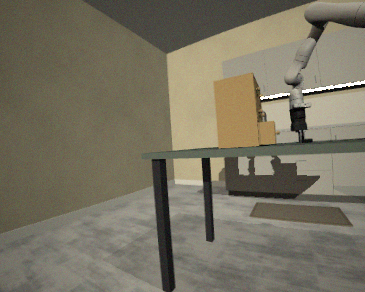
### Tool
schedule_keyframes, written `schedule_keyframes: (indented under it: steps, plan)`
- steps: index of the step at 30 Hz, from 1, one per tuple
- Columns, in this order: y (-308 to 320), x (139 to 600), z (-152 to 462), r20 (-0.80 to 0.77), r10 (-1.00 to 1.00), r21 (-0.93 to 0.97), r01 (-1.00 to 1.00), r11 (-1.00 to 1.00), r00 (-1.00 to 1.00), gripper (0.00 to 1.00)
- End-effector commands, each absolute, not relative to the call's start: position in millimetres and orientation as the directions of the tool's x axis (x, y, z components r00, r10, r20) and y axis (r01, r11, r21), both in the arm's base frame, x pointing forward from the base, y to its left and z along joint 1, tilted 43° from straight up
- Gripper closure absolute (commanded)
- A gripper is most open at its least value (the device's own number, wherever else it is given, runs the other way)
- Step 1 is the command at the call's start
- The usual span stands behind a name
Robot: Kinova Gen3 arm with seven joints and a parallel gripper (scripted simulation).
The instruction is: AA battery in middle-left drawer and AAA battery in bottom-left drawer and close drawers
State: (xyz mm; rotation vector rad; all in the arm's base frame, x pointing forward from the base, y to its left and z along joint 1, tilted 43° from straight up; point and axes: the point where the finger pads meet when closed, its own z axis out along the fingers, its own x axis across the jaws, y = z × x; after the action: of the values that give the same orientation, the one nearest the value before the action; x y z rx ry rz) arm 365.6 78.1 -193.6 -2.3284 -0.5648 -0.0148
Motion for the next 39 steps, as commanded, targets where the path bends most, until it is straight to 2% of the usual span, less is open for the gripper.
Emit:
schedule_keyframes:
  steps: [1,21,33,39]
  plan:
    - [77.1,366.4,-193.3,0.171,0.392,-0.655,0.402,-0.640,0.904,0.76]
    - [12.3,380.9,-121.2,0.171,0.392,-0.655,0.402,-0.639,0.904,0.76]
    - [11.7,381.3,-119.3,0.175,0.396,-0.655,0.407,-0.637,0.901,0.76]
    - [23.4,382.3,-109.7,0.250,0.468,-0.632,0.509,-0.584,0.847,0.76]
